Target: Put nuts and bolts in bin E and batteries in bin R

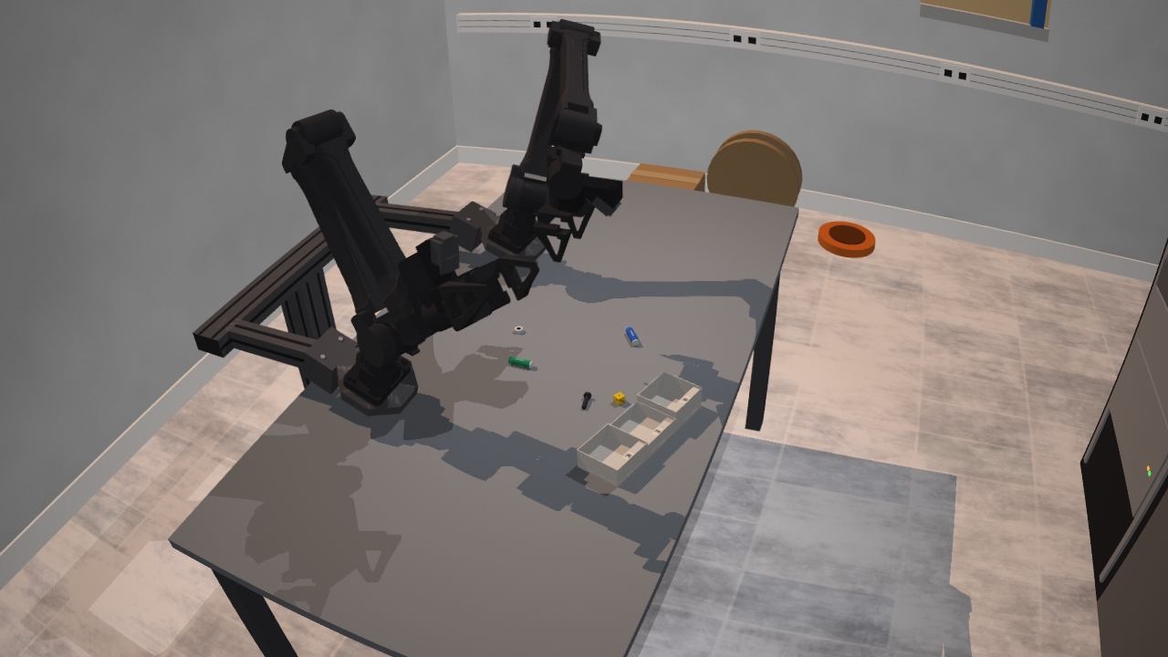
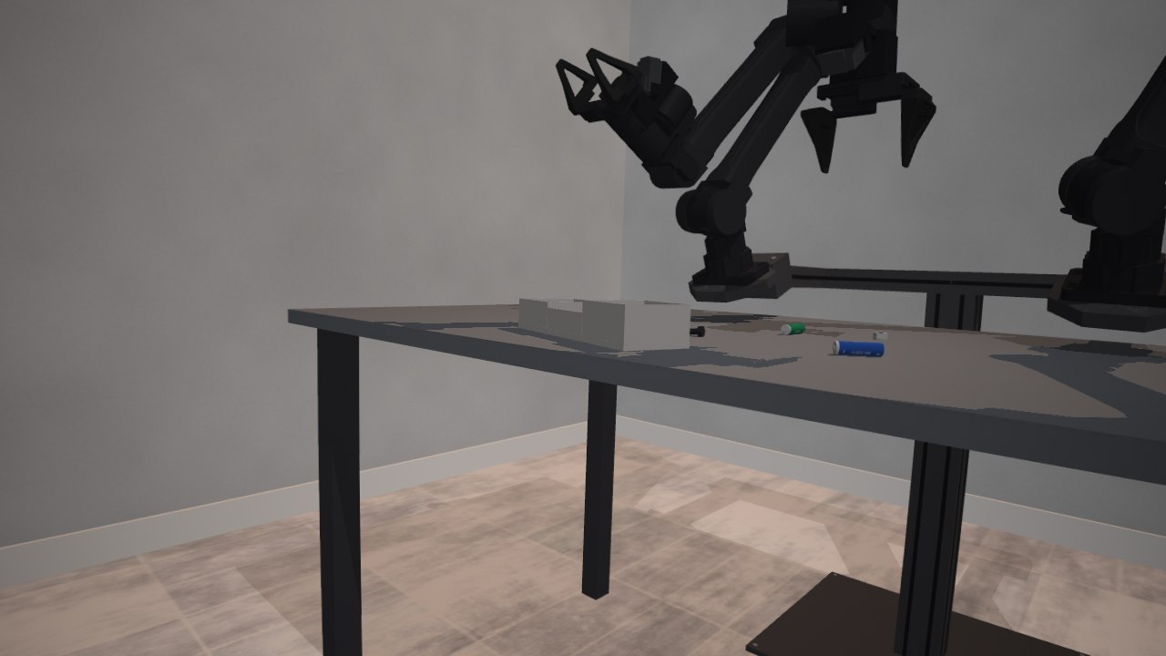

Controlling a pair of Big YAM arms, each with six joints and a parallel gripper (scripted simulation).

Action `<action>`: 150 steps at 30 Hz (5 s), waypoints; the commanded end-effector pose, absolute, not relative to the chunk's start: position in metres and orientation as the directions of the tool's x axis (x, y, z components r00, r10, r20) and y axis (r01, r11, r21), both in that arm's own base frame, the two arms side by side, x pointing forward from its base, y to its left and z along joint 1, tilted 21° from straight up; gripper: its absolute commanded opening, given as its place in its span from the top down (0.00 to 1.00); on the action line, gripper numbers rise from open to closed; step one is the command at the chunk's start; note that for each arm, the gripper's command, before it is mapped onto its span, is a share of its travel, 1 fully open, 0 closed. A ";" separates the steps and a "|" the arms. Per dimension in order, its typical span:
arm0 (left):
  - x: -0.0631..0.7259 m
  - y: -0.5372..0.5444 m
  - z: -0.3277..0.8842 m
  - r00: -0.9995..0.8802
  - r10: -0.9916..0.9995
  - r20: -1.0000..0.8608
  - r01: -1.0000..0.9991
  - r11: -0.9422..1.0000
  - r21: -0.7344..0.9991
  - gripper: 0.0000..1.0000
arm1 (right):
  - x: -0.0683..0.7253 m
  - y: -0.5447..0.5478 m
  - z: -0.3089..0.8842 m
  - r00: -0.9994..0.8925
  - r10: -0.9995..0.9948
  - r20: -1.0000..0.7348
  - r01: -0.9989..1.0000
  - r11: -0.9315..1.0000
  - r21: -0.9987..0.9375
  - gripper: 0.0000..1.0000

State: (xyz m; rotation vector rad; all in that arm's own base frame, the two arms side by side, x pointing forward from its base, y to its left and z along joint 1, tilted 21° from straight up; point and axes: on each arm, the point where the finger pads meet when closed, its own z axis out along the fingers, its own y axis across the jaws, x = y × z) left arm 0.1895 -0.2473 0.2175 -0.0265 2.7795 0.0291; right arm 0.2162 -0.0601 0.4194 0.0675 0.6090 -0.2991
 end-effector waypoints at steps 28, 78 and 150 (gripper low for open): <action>0.387 -0.395 0.210 -0.900 0.254 -0.354 0.235 0.967 0.097 0.00 | 0.211 -0.061 0.422 0.788 -0.263 -0.556 0.301 0.953 -0.023 0.00; 0.491 -0.480 0.200 -0.896 0.256 -0.364 0.238 0.967 0.093 0.00 | 0.211 -0.061 0.422 0.788 -0.263 -0.556 0.301 0.953 -0.023 0.00; 0.365 -0.432 0.266 -0.927 -0.152 -0.342 -0.150 0.988 -0.032 0.70 | 0.211 -0.061 0.422 0.788 -0.263 -0.556 0.301 0.953 -0.023 0.00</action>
